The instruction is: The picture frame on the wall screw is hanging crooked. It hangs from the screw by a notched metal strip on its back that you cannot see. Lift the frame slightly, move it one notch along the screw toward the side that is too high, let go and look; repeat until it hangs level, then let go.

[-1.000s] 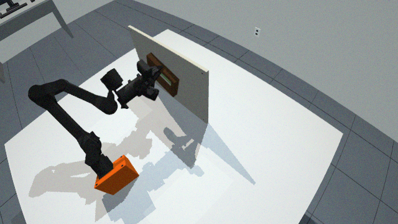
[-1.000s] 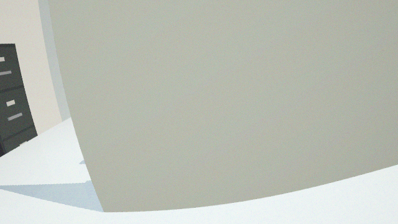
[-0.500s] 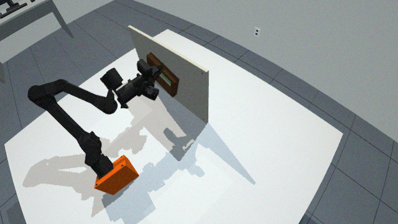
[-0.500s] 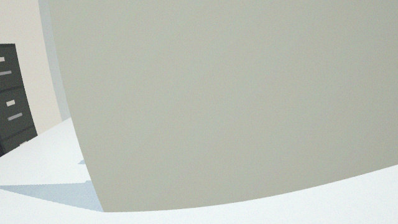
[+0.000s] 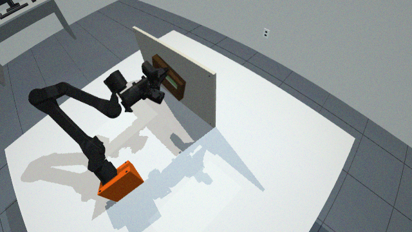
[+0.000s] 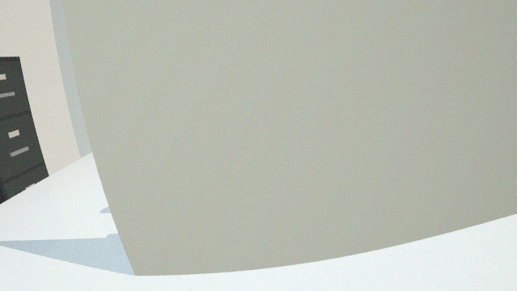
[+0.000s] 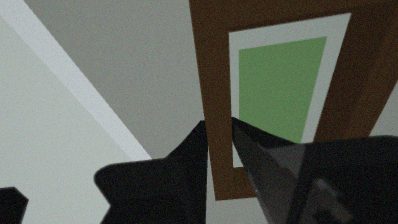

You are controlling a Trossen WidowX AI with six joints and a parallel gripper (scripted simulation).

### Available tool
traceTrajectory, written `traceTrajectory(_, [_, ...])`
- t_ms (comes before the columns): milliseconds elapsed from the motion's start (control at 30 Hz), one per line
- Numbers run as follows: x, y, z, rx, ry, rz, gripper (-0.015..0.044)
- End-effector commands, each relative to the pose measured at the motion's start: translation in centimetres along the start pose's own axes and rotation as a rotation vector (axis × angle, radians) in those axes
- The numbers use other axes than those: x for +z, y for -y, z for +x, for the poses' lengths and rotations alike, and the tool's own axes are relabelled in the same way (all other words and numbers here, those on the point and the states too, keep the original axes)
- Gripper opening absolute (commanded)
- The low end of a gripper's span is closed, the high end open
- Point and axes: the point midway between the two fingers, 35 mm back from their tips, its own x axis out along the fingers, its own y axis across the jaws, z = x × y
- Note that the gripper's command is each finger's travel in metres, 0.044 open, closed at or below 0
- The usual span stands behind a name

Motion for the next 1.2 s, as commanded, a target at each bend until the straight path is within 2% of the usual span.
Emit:
traceTrajectory(0, [-0.15, -0.39, 0.04, 0.016, -0.004, -0.002, 0.0000])
traceTrajectory(1167, [-0.80, -0.45, 0.04, 0.016, -0.004, -0.002, 0.0000])
